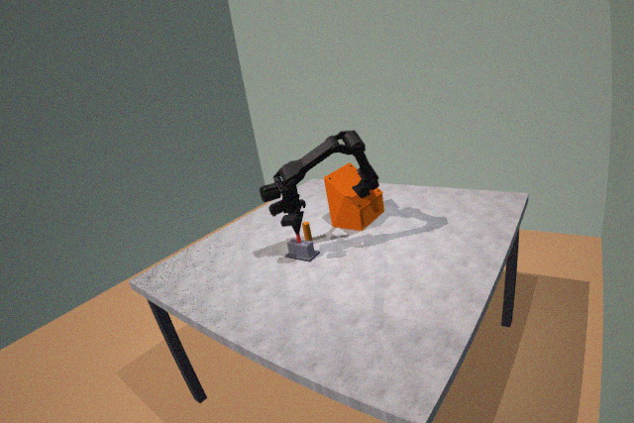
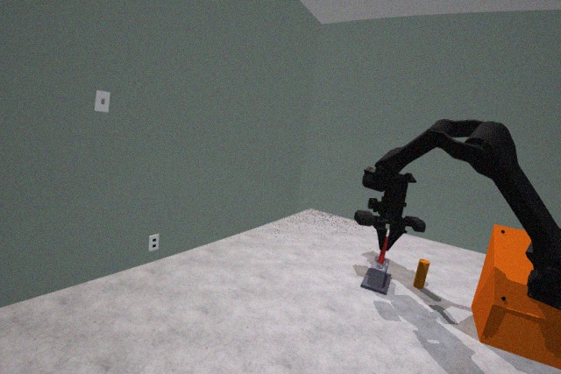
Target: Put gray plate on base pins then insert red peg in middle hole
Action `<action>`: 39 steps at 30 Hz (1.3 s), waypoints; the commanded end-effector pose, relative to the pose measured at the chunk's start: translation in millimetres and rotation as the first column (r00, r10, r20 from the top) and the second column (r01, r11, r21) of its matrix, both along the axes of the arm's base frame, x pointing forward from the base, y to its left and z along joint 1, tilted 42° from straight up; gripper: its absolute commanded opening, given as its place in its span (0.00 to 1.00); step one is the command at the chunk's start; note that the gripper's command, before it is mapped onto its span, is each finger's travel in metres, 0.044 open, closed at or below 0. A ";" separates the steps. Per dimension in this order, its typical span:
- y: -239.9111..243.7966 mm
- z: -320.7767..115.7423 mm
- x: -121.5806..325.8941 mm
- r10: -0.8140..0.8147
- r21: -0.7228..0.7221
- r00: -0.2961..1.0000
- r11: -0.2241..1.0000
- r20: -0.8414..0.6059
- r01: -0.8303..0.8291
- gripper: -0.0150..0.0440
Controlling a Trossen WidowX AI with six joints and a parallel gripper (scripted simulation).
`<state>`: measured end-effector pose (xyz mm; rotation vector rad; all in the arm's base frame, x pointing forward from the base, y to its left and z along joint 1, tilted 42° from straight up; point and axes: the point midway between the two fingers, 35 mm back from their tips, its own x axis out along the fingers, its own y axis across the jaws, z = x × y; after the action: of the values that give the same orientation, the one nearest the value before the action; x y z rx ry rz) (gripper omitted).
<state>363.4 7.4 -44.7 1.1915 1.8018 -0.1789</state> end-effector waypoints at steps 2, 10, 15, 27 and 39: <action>0.0 0.6 0.2 0.000 0.000 1.000 1.000 0.001 0.000 0.25; 0.3 -1.0 0.2 0.000 0.000 1.000 1.000 0.001 0.000 0.25; -0.4 -1.8 -0.2 0.000 0.000 1.000 1.000 0.001 0.000 0.25; -0.2 -2.5 -0.5 0.000 0.000 1.000 1.000 0.001 0.000 0.25; 0.6 -1.8 0.0 0.002 -0.001 1.000 1.000 0.003 -0.002 0.25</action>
<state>363.5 8.0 -46.5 1.1892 1.8001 -0.1767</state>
